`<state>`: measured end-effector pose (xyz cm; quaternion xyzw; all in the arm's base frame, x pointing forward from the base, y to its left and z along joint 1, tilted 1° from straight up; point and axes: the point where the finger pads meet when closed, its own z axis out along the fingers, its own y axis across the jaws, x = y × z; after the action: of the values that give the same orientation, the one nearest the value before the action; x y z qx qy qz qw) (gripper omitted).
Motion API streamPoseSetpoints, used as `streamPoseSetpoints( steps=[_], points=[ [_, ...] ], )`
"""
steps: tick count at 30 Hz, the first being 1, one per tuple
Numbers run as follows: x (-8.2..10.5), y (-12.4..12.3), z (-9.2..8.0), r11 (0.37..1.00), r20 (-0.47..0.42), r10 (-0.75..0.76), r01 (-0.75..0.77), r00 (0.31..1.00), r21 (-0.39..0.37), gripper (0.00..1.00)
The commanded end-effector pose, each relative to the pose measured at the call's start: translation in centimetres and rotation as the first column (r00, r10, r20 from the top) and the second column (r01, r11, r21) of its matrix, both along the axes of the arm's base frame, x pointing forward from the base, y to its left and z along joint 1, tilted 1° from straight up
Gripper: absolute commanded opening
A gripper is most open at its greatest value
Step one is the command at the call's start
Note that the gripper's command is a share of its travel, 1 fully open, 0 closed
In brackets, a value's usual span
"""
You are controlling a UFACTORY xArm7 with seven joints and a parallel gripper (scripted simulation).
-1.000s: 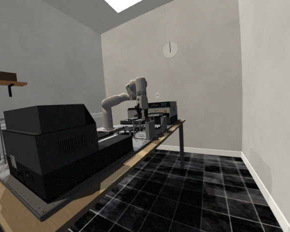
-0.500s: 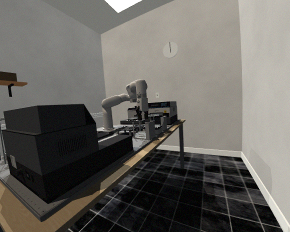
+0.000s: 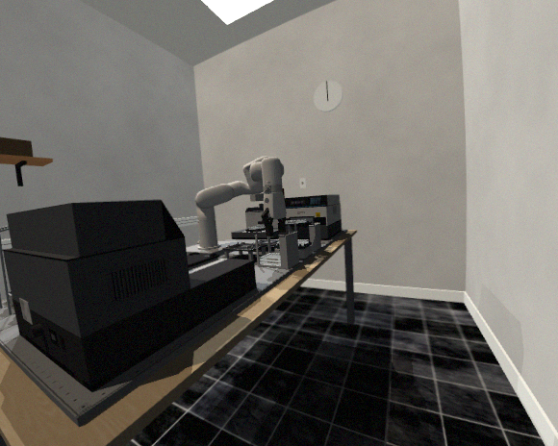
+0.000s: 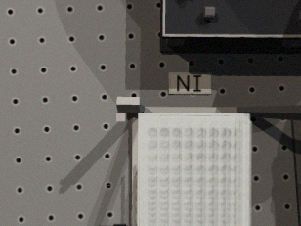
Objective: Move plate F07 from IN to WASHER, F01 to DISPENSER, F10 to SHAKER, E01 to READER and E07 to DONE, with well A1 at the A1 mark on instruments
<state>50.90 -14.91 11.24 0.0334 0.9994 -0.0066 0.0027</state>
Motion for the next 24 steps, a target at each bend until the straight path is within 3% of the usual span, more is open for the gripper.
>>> streamPoseSetpoints(
  steps=[1,24],
  points=[
    [0.1,0.0,-0.4,1.000,0.003,0.000,0.000,1.000,-0.001,1.00],
    [0.1,-0.1,-3.2,1.000,0.003,0.000,0.000,1.000,-0.001,1.00]
  ],
)
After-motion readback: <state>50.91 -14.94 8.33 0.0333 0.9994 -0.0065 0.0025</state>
